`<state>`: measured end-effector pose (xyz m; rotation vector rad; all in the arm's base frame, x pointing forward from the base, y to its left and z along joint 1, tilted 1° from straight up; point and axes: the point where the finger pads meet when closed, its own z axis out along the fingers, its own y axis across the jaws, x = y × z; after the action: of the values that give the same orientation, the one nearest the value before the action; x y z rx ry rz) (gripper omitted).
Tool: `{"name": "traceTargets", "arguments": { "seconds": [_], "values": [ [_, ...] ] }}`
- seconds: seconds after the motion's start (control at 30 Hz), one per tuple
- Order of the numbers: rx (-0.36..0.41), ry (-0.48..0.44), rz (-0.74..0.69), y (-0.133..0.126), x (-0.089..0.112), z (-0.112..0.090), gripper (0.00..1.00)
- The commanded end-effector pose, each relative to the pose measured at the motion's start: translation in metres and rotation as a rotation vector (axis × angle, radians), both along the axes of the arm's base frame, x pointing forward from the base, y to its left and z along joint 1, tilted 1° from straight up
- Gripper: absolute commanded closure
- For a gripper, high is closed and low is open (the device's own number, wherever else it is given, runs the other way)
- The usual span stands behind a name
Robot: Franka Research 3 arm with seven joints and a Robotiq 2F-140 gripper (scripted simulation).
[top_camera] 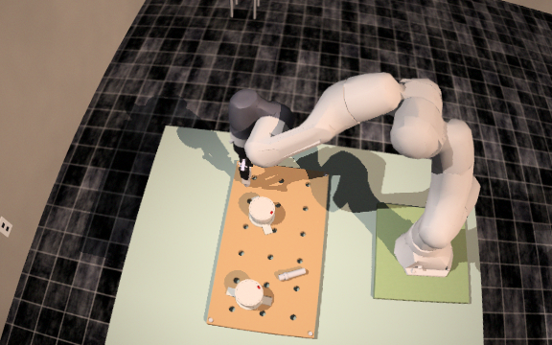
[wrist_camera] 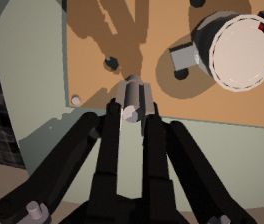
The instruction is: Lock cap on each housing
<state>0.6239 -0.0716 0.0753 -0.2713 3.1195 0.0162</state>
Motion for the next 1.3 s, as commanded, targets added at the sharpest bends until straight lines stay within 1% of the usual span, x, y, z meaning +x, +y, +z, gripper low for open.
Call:
{"name": "traceTargets", "arguments": {
  "seconds": [0.0, 0.33, 0.8, 0.87, 1.27],
  "values": [
    [-0.002, 0.001, -0.001, 0.001, 0.0, 0.0, 0.9],
    [-0.002, 0.001, -0.001, 0.0, 0.0, 0.005, 0.9],
    [-0.002, 0.001, -0.001, 0.0, -0.001, 0.025, 0.9],
    [-0.002, 0.001, -0.001, 0.0, -0.001, 0.025, 0.9],
    [-0.002, 0.001, -0.001, 0.0, -0.001, 0.05, 0.9]
  ]
}}
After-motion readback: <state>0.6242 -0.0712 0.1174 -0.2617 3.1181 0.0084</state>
